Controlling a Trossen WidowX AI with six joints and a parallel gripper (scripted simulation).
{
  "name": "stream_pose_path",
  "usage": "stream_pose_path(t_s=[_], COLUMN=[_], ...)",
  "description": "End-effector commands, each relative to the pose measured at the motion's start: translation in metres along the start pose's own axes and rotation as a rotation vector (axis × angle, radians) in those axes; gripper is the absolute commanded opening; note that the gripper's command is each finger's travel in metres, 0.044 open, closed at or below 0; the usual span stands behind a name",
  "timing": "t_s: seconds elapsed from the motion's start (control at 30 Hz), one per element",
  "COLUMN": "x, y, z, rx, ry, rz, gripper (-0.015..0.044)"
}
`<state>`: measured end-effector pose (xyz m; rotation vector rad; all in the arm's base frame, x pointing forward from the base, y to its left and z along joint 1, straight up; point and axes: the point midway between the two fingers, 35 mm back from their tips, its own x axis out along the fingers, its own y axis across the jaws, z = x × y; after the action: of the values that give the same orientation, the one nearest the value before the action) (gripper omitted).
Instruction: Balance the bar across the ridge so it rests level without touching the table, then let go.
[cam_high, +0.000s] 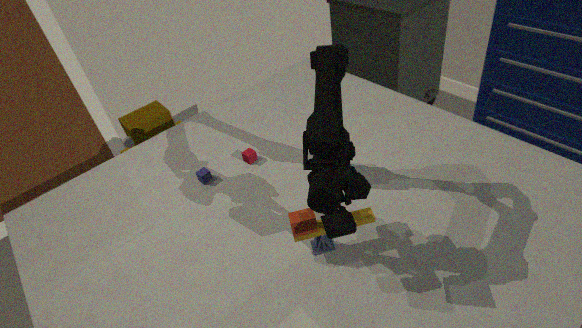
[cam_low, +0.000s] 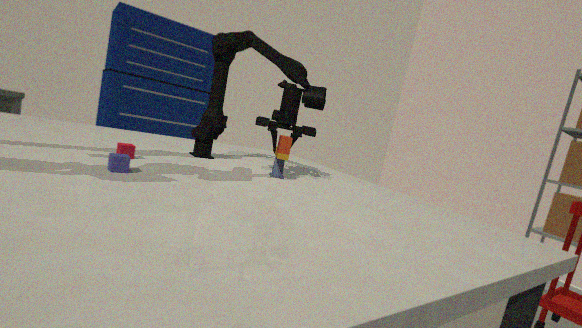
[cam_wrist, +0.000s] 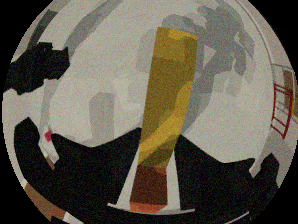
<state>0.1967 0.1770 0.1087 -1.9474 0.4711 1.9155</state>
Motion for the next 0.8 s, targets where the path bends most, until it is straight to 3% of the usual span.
stream_pose_path(t_s=[0.0,0.77], x=[0.0001,0.0001], y=[0.0002,0.0002], z=[0.0000,0.0000], rx=[0.000,0.000], ry=[0.000,0.000], rz=[0.001,0.001], gripper=[0.0171,0.0185])
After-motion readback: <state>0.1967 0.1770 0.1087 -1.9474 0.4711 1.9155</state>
